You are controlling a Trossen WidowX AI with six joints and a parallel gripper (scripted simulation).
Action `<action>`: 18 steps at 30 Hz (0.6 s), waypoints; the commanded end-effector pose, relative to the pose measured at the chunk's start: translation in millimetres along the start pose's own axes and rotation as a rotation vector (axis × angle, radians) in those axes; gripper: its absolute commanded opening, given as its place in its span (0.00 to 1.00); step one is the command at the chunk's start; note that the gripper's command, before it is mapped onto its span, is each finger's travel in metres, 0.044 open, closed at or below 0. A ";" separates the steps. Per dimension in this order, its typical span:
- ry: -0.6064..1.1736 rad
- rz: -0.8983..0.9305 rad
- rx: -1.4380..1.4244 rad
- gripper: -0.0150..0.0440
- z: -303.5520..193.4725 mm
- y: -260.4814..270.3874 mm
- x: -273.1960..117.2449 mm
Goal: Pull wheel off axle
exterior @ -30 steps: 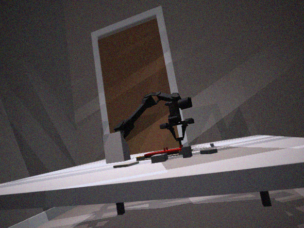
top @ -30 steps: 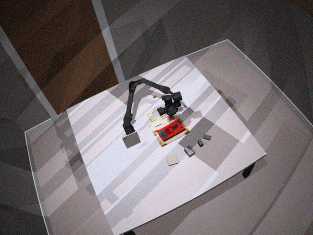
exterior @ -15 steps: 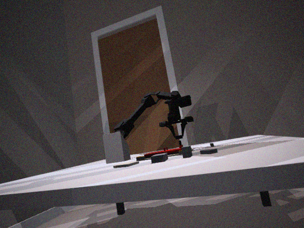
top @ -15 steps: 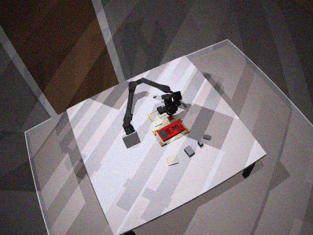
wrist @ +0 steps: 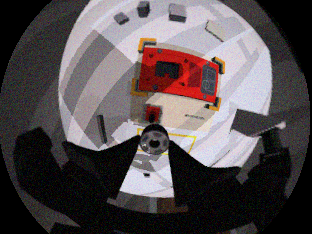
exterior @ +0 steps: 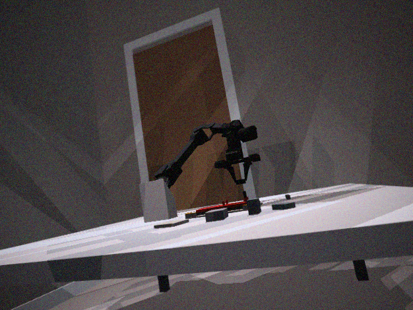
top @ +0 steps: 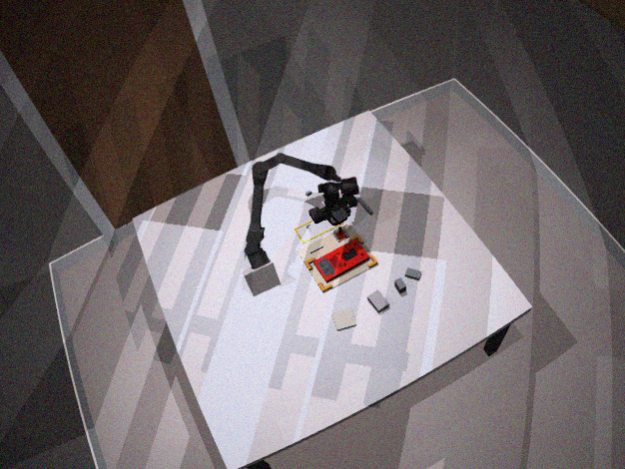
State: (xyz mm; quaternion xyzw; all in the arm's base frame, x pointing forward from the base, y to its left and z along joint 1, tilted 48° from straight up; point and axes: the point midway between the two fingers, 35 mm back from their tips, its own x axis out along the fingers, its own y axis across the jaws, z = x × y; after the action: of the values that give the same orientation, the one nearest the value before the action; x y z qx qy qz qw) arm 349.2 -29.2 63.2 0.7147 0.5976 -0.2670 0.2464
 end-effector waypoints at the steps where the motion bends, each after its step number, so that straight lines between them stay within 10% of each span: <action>1: 0.001 0.009 -0.003 0.25 -17.3 -6.9 -4.0; 18: 0.003 0.008 -0.006 0.25 -74.0 -46.4 -7.1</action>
State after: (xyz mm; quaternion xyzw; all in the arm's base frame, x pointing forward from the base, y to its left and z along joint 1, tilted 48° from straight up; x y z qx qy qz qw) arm 317.3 15.1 112.2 0.7152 0.5965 -0.2641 0.2507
